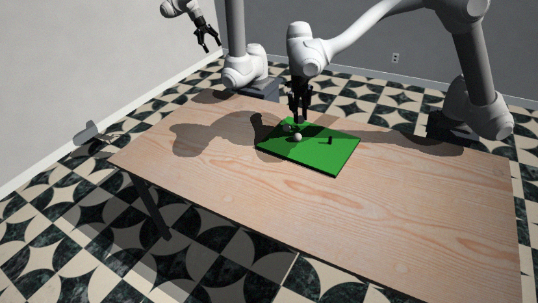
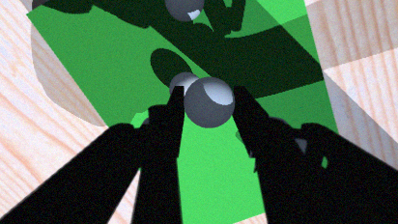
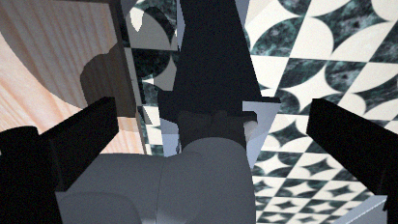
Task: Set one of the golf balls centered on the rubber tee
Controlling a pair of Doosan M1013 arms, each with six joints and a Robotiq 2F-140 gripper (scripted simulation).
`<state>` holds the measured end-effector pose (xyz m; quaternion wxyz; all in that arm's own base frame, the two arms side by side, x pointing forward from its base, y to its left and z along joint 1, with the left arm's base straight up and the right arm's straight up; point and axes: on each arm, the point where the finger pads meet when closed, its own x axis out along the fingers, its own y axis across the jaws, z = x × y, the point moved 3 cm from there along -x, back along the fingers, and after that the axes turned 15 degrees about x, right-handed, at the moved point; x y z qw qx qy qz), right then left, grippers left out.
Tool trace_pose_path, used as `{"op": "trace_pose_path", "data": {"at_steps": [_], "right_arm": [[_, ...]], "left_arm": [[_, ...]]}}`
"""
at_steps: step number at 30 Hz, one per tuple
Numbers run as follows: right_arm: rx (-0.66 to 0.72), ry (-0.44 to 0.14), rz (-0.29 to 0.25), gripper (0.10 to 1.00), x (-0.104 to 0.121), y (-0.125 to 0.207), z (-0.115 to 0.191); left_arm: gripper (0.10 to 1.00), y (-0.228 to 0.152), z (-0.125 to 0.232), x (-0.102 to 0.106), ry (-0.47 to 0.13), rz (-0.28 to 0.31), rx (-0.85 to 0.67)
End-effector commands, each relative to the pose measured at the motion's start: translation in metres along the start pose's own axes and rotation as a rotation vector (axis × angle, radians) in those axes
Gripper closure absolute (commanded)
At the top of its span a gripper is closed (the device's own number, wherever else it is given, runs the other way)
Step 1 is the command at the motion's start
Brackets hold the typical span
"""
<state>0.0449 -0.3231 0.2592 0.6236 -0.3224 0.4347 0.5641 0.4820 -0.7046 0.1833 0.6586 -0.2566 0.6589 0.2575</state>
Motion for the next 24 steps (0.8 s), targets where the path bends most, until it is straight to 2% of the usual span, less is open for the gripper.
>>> {"op": "trace_pose_path", "data": {"at_steps": [1,11,20,22,24], "right_arm": [[0.0,0.001,-0.001,0.098,-0.001,0.0,0.0],[0.0,0.001,-0.001,0.098,-0.001,0.0,0.0],[0.0,0.001,-0.001,0.098,-0.001,0.0,0.0],[0.0,0.001,-0.001,0.098,-0.001,0.0,0.0],[0.0,0.001,-0.001,0.098,-0.001,0.0,0.0]], "left_arm": [[0.999,0.024,0.023,-0.01,0.0,-0.003,0.0],[0.999,0.108,0.086,-0.028,0.0,-0.003,0.0],[0.999,0.118,0.093,-0.029,0.0,-0.003,0.0],[0.999,0.118,0.093,-0.024,0.0,-0.003,0.0],[0.999,0.118,0.093,-0.009,0.0,-0.003,0.0]]}}
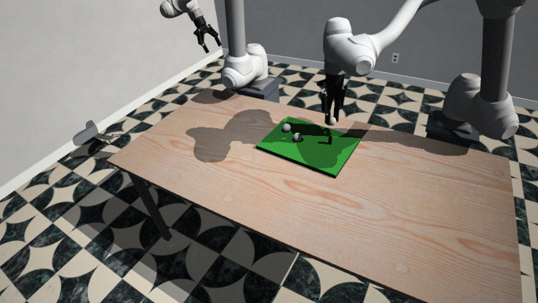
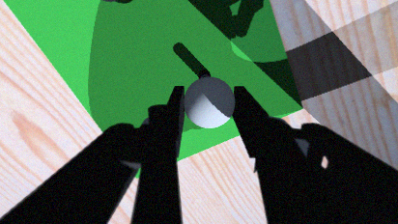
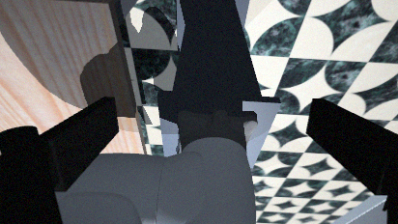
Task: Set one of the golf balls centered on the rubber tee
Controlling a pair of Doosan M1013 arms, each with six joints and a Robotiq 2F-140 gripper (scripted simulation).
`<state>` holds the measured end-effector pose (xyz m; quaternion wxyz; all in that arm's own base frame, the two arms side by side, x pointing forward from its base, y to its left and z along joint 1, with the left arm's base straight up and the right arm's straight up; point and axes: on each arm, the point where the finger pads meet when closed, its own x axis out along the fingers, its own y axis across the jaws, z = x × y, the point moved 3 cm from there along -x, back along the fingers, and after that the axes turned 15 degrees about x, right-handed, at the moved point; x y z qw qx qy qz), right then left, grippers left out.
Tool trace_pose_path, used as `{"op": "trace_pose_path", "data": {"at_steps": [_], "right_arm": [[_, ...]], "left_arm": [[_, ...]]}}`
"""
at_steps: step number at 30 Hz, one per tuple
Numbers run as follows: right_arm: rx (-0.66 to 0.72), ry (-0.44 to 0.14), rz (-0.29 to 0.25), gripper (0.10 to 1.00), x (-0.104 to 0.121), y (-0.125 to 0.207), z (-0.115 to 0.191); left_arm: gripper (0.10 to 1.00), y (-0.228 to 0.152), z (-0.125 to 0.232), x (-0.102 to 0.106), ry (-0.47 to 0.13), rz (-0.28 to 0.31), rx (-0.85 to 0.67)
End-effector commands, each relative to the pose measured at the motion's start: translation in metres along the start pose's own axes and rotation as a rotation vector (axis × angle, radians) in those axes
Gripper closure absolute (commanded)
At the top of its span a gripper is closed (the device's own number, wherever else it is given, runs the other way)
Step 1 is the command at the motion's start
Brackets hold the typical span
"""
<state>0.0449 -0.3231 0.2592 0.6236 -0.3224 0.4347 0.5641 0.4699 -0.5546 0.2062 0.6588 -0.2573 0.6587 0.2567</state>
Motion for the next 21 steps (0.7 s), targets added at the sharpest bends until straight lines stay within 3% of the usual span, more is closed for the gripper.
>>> {"op": "trace_pose_path", "data": {"at_steps": [1,6,21], "right_arm": [[0.0,0.001,-0.001,0.098,-0.001,0.0,0.0],[0.0,0.001,-0.001,0.098,-0.001,0.0,0.0],[0.0,0.001,-0.001,0.098,-0.001,0.0,0.0]], "left_arm": [[0.999,0.0,0.0,0.024,0.0,-0.001,0.0],[0.999,0.001,0.0,0.072,0.0,-0.001,0.0],[0.999,0.0,0.0,0.087,0.0,-0.001,0.0]]}}
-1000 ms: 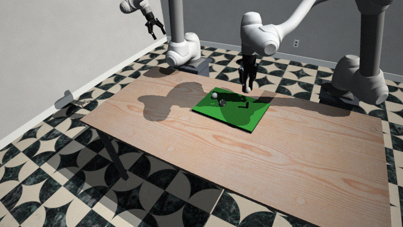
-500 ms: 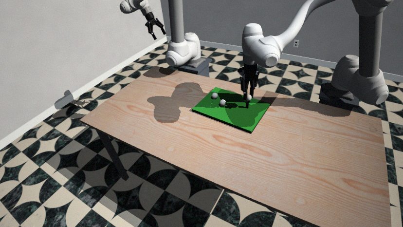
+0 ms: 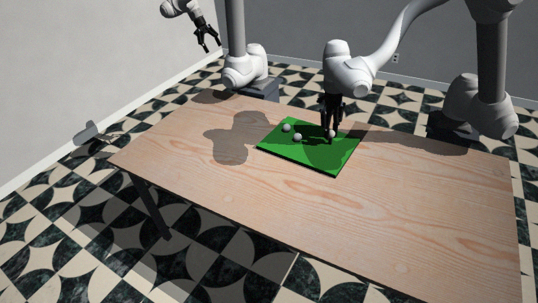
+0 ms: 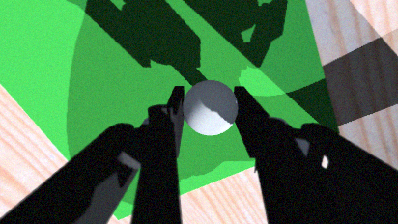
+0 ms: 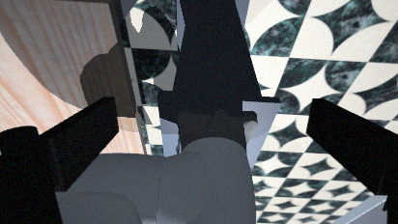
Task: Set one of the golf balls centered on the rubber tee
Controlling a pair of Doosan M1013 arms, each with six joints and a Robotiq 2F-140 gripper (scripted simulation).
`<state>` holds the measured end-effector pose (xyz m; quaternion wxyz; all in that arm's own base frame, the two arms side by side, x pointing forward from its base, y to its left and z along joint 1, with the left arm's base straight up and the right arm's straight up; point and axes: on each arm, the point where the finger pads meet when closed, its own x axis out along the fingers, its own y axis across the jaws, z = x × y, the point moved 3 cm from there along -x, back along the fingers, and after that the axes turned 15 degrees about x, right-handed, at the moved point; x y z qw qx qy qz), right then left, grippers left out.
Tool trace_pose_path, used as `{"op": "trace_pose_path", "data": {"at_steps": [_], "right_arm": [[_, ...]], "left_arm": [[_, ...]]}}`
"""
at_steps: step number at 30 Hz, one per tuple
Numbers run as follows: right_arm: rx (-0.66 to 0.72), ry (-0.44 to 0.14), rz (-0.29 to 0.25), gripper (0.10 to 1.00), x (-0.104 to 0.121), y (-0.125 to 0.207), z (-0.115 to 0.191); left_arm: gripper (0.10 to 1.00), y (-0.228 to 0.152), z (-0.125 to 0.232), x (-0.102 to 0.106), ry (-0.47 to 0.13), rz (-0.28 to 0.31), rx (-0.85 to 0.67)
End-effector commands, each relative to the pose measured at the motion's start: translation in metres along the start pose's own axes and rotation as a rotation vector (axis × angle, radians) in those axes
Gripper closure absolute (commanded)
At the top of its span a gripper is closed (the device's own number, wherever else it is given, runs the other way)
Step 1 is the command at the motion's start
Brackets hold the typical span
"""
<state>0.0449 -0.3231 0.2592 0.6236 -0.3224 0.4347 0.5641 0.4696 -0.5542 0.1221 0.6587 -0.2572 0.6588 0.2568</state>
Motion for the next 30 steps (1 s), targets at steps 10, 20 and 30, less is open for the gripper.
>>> {"op": "trace_pose_path", "data": {"at_steps": [10,20,30], "right_arm": [[0.0,0.001,-0.001,0.098,-0.0006,-0.0001,-0.0001],[0.0,0.001,-0.001,0.098,-0.0006,-0.0001,-0.0001],[0.0,0.001,-0.001,0.098,-0.0006,-0.0001,-0.0001]], "left_arm": [[0.999,-0.0009,0.0001,0.0088,0.0,-0.001,0.0],[0.999,-0.0009,0.0001,0.0088,0.0,-0.001,0.0],[0.098,-0.0009,0.0001,0.0088,0.0,-0.001,0.0]]}}
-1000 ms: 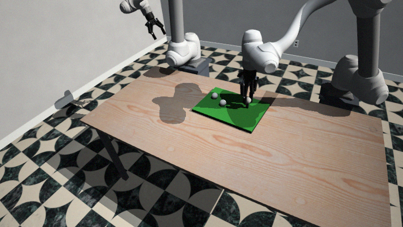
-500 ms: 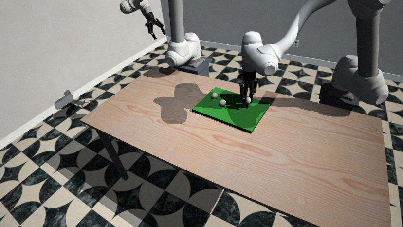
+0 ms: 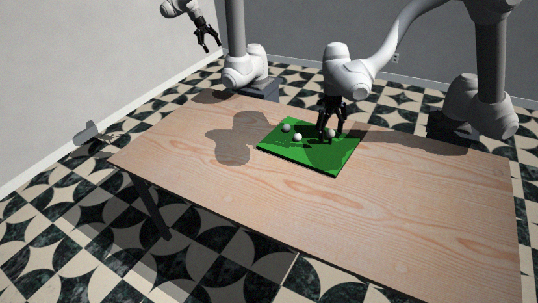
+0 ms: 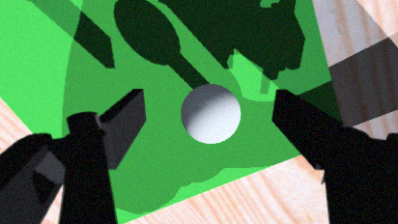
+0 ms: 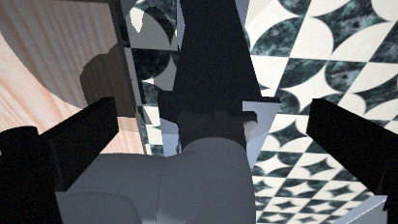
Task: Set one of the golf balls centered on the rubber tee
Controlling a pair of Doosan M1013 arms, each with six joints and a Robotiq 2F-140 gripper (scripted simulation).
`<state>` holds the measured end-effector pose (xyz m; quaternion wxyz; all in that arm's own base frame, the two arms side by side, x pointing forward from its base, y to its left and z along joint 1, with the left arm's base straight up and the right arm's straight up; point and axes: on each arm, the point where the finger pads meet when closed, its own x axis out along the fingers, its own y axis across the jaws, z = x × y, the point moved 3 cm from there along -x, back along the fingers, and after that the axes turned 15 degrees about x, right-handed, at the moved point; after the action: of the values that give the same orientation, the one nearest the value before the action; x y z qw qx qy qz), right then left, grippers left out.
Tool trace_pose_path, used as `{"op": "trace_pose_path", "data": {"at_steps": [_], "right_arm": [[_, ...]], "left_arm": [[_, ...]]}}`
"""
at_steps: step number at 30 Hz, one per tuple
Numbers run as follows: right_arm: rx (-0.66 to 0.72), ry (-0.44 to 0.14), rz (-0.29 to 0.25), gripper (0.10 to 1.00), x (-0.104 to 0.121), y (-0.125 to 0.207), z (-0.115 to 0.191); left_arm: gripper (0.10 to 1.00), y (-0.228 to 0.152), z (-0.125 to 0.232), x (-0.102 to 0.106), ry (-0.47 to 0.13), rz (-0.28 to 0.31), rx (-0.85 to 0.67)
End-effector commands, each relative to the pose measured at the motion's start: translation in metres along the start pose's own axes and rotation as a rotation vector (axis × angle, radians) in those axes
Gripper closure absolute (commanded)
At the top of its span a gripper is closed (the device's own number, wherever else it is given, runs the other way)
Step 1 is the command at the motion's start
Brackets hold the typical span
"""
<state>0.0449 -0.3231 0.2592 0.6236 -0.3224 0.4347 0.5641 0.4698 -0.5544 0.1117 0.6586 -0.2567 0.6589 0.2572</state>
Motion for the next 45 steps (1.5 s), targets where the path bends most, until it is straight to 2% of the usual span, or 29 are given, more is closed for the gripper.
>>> {"op": "trace_pose_path", "data": {"at_steps": [1,10,12,15,17,45], "right_arm": [[0.0,0.001,-0.001,0.098,-0.001,0.0,0.0],[0.0,0.001,-0.001,0.098,-0.001,0.0,0.0],[0.0,0.001,-0.001,0.098,-0.001,0.0,0.0],[0.0,0.001,-0.001,0.098,-0.001,0.0,0.0],[0.0,0.001,-0.001,0.098,-0.001,0.0,0.0],[0.0,0.001,-0.001,0.098,-0.001,0.0,0.0]], "left_arm": [[0.098,-0.001,0.0,-0.002,0.0,-0.002,0.0],[0.098,-0.001,0.0,-0.003,0.0,-0.002,0.0],[0.098,0.0,0.0,-0.023,0.0,-0.003,0.0],[0.098,0.001,0.0,-0.08,0.0,-0.003,0.0],[0.098,0.002,0.0,-0.1,0.0,-0.003,0.0],[0.098,0.002,0.0,-0.101,0.0,-0.003,0.0]]}}
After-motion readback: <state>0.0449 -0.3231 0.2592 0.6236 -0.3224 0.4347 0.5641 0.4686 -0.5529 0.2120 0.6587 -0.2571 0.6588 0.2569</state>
